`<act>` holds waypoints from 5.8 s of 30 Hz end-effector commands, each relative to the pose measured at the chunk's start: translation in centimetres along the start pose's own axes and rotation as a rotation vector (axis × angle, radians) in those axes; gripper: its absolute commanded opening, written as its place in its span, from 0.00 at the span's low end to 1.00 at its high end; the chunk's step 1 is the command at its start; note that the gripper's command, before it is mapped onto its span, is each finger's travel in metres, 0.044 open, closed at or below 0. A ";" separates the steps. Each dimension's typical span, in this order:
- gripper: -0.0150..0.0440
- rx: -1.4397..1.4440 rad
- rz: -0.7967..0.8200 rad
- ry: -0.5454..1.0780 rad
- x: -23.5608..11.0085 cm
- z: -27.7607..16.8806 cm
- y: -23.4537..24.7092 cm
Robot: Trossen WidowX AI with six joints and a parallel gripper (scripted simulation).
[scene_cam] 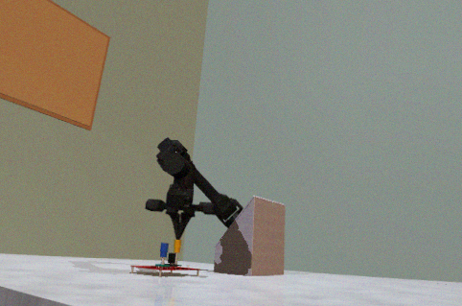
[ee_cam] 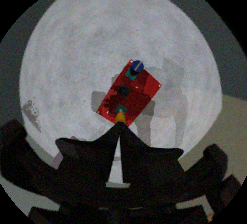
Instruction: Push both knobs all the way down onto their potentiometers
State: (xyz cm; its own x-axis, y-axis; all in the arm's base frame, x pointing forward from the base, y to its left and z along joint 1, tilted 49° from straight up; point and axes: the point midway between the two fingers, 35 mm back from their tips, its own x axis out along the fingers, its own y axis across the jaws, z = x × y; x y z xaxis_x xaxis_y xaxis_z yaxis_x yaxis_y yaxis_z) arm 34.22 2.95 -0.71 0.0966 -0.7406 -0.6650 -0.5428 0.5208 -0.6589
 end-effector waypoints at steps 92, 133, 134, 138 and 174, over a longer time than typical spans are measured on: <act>0.25 -0.004 -0.005 0.003 3.6 -0.1 -0.1; 0.25 -0.004 -0.005 0.003 3.8 -0.1 -0.1; 0.25 -0.004 -0.005 0.003 3.8 -0.1 -0.1; 0.25 -0.004 -0.005 0.003 3.9 -0.1 -0.1; 0.25 -0.004 -0.005 0.003 4.0 -0.1 -0.1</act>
State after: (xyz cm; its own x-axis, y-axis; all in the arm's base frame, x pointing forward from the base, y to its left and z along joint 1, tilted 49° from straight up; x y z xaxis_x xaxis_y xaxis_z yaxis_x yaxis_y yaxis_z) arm 34.35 0.82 -2.78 0.1081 -0.7398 -0.6641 -0.5595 0.5069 -0.6557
